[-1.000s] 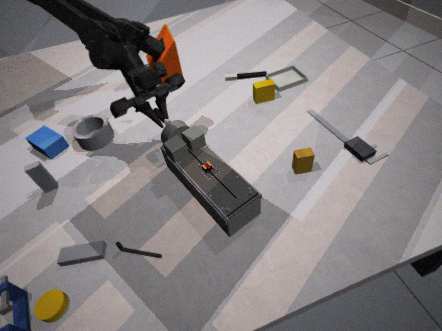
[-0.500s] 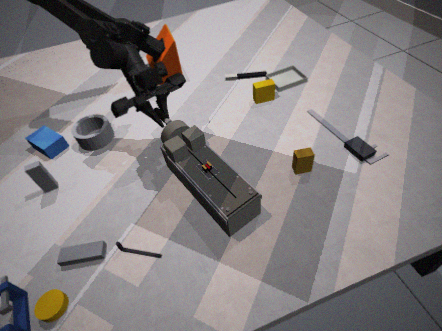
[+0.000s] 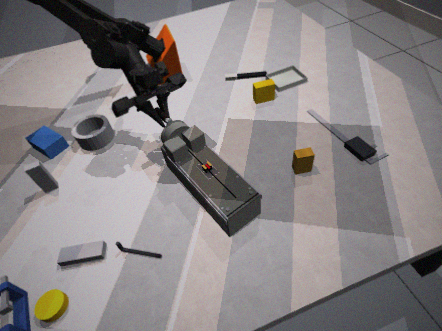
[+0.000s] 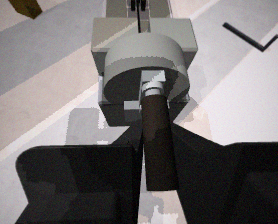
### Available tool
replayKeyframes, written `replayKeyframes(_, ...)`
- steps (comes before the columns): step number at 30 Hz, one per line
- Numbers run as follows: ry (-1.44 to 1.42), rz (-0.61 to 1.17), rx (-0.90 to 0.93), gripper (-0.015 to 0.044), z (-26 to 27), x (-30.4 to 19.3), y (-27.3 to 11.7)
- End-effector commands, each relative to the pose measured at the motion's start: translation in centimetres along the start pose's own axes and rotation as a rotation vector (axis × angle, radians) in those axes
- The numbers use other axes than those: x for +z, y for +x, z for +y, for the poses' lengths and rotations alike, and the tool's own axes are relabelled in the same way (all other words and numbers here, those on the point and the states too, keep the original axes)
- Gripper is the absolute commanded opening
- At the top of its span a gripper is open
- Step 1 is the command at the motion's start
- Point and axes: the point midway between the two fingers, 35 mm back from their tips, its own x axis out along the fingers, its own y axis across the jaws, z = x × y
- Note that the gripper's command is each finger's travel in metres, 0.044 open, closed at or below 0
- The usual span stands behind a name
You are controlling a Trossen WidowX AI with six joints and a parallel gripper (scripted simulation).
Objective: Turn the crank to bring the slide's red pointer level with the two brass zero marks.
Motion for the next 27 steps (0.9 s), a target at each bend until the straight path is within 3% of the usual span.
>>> replayKeyframes(1, -0.010, -0.005, 0.025, 0.0000, 0.92, -0.02, -0.03)
replayKeyframes(27, -0.010, -0.005, 0.025, 0.0000, 1.26, -0.12, 0.09)
